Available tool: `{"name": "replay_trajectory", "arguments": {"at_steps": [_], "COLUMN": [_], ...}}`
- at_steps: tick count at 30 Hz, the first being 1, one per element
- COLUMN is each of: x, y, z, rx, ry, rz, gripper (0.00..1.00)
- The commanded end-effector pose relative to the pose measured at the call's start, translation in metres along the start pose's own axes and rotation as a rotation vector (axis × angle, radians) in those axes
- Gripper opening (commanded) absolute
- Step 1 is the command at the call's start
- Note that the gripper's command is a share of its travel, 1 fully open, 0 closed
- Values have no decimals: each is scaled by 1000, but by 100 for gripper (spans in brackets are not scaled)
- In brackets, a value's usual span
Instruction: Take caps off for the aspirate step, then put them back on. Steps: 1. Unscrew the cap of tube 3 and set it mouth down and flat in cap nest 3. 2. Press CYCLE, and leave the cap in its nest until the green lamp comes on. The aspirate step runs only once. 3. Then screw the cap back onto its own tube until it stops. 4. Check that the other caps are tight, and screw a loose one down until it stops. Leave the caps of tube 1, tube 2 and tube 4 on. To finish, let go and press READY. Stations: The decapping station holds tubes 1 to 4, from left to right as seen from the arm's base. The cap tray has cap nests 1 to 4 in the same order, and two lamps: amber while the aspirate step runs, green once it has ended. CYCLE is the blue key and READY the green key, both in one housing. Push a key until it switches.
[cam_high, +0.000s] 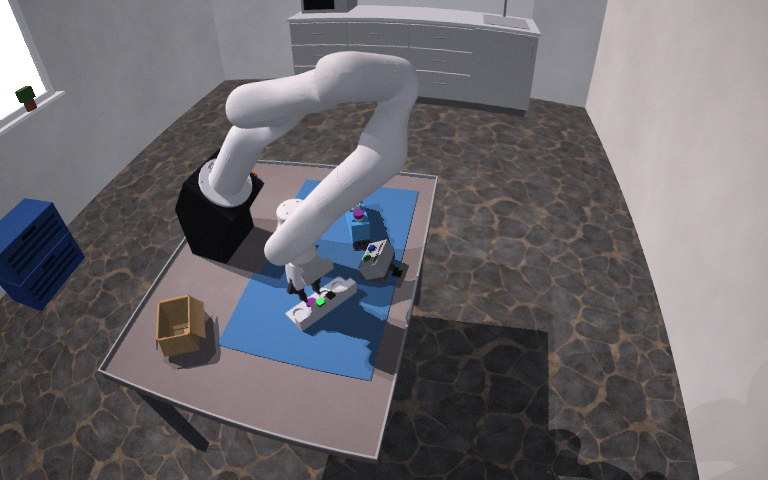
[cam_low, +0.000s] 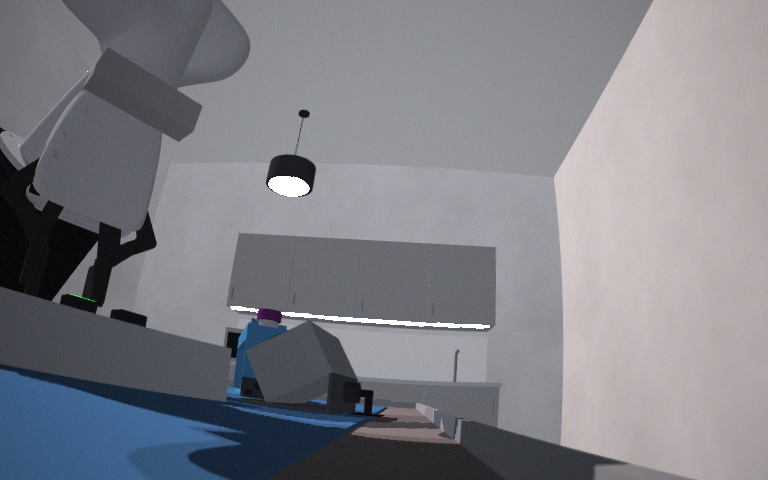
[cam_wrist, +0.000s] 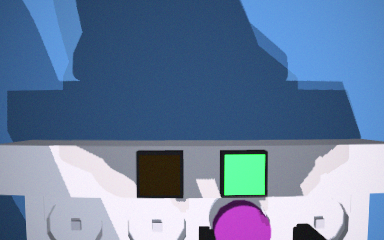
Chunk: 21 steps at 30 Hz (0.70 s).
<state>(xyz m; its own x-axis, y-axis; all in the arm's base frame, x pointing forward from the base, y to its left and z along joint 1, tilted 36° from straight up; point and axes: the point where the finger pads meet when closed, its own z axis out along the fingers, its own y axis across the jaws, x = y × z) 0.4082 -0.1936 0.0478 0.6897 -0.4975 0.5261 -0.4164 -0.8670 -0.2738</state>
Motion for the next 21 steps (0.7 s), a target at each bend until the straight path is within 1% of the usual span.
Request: {"name": "replay_trajectory", "arguments": {"at_steps": [1, 11, 21], "x": [1, 1, 0], "y": [0, 0, 0], "z": [23, 23, 28], "rx": [0, 0, 0], "ry": [2, 2, 2], "rz": [0, 0, 0], "gripper": [46, 46, 46]}}
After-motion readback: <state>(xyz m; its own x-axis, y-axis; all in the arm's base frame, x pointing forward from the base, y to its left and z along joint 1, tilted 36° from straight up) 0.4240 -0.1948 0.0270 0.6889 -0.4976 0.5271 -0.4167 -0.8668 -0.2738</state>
